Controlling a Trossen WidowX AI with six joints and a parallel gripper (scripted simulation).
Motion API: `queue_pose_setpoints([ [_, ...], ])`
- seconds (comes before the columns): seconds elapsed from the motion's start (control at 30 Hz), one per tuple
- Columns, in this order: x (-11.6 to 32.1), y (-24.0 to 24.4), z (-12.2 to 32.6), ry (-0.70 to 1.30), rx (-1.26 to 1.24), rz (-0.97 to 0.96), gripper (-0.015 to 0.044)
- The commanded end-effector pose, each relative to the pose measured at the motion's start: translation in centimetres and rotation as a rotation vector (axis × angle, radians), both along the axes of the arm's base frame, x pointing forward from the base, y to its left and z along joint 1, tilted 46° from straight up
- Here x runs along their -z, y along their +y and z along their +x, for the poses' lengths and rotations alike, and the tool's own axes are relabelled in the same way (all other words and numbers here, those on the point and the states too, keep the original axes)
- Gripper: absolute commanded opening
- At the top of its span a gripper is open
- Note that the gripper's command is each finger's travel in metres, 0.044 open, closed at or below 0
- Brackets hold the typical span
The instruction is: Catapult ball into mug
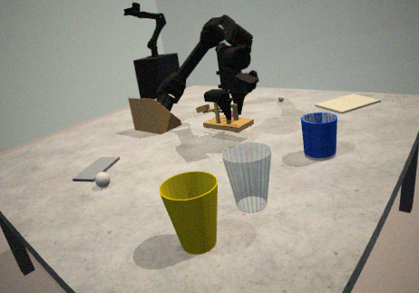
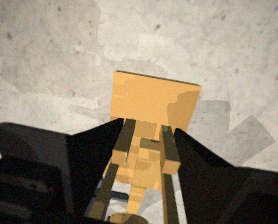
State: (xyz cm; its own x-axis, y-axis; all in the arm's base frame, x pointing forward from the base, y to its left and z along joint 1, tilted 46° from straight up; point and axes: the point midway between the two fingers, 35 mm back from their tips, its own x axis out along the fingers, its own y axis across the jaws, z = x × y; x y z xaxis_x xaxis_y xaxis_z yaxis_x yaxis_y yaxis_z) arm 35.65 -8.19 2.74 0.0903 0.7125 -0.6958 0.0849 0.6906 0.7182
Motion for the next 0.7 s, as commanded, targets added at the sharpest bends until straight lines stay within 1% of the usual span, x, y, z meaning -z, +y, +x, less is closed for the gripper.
queue_pose_setpoints([
  [0.0,0.4,0.1,0.0,0.005,0.007,-0.003,0.0000],
  [0.67,2.7,2.5,0.2,0.005,0.008,0.000,0.0000],
])
